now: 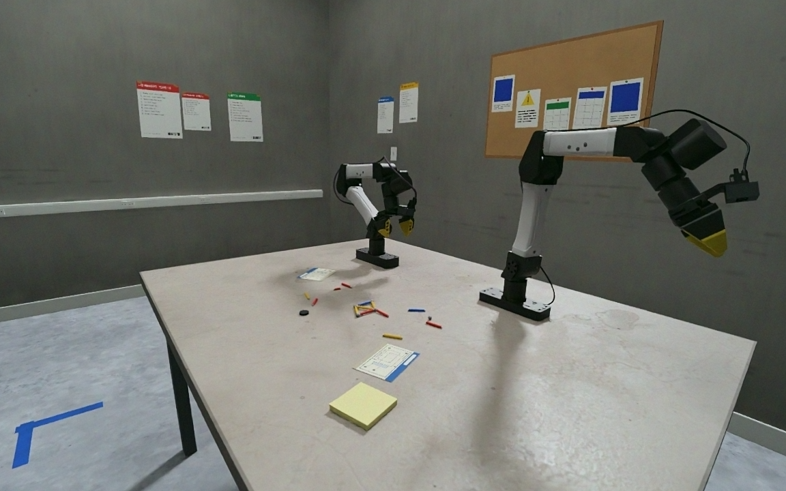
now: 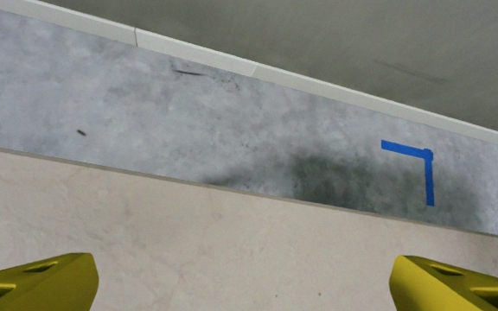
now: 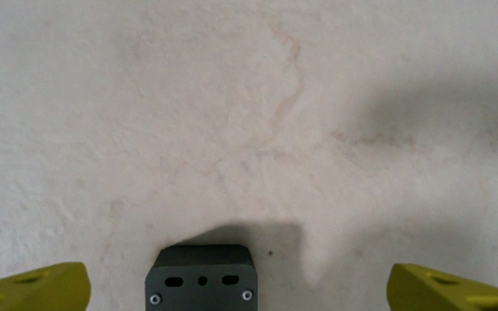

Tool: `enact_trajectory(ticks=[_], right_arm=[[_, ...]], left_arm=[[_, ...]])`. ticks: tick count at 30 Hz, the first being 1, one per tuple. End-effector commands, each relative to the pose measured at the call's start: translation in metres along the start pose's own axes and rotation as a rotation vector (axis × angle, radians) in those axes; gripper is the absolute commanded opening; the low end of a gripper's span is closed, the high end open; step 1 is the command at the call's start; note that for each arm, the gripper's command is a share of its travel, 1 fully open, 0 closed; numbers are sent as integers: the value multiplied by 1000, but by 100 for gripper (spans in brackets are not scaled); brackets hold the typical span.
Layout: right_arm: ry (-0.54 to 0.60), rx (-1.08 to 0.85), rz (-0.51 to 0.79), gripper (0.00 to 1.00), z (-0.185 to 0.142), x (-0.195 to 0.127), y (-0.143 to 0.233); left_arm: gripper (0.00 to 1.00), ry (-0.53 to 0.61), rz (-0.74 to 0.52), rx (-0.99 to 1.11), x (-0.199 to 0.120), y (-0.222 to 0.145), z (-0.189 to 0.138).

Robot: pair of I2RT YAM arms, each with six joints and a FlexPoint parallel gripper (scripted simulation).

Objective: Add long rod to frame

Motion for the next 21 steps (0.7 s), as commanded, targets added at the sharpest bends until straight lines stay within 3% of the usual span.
enact_trajectory(ticks=[1,18,21], right_arm=[[-4,2,-1,100,2,-1,0],[-4,2,-1,100,2,-1,0],[-42,-10,-30,67,11,-3,-4]], left_arm=[[100,-18,-2,1,-5,0,4],[100,-18,-2,1,-5,0,4],[100,-30,-19,19,-7,-3,4]])
Point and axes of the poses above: on each arm, the point where the finger pads meet when closed, its own x axis out along the fingers, its own y axis across the jaws, z = x × y, the point moved 2 cm from there along -x, back along the fingers, and after that the axes turned 15 degrees about x, right-handed, at the moved point
